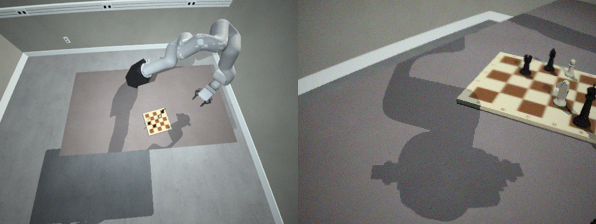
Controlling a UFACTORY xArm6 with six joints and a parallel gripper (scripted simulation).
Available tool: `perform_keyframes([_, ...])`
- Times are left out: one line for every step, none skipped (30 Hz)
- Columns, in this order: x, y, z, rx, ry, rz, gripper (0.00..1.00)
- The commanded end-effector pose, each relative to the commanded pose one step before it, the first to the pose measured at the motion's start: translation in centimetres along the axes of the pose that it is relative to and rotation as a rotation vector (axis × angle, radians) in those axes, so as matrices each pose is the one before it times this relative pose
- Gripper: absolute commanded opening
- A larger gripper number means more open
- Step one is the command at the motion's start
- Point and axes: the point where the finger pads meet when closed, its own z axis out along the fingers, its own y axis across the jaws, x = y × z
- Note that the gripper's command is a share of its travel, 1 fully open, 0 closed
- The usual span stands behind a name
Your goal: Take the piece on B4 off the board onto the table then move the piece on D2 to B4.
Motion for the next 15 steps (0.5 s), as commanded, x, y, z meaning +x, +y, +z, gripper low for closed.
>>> perform_keyframes([0.625,1.524,0.551,-0.1467,-0.04941,0.12147,1.0])
perform_keyframes([0.118,0.423,0.078,-0.04344,-0.01404,0.04114,1.0])
perform_keyframes([0.0,0.0,0.0,0.0,0.0,0.0,1.0])
perform_keyframes([0.091,0.346,0.042,-0.03748,-0.01233,0.03615,1.0])
perform_keyframes([0.069,0.279,0.017,-0.03162,-0.01057,0.03095,1.0])
perform_keyframes([0.05,0.22,0.001,-0.02592,-0.00879,0.02568,1.0])
perform_keyframes([0.0,0.0,0.0,0.0,0.0,0.0,1.0])
perform_keyframes([0.035,0.169,-0.007,-0.0205,-0.00703,0.0205,1.0])
perform_keyframes([0.024,0.124,-0.01,-0.01545,-0.00535,0.01556,1.0])
perform_keyframes([0.016,0.086,-0.01,-0.01089,-0.00379,0.01102,1.0])
perform_keyframes([0.009,0.054,-0.007,-0.00694,-0.00243,0.00704,1.0])
perform_keyframes([0.005,0.029,-0.004,-0.00374,-0.00131,0.0038,1.0])
perform_keyframes([0.002,0.011,-0.002,-0.00144,-0.00051,0.00147,1.0])
perform_keyframes([0.0,0.0,0.0,0.0,0.0,0.0,1.0])
perform_keyframes([0.0,0.0,0.0,0.0,0.0,0.0,1.0])
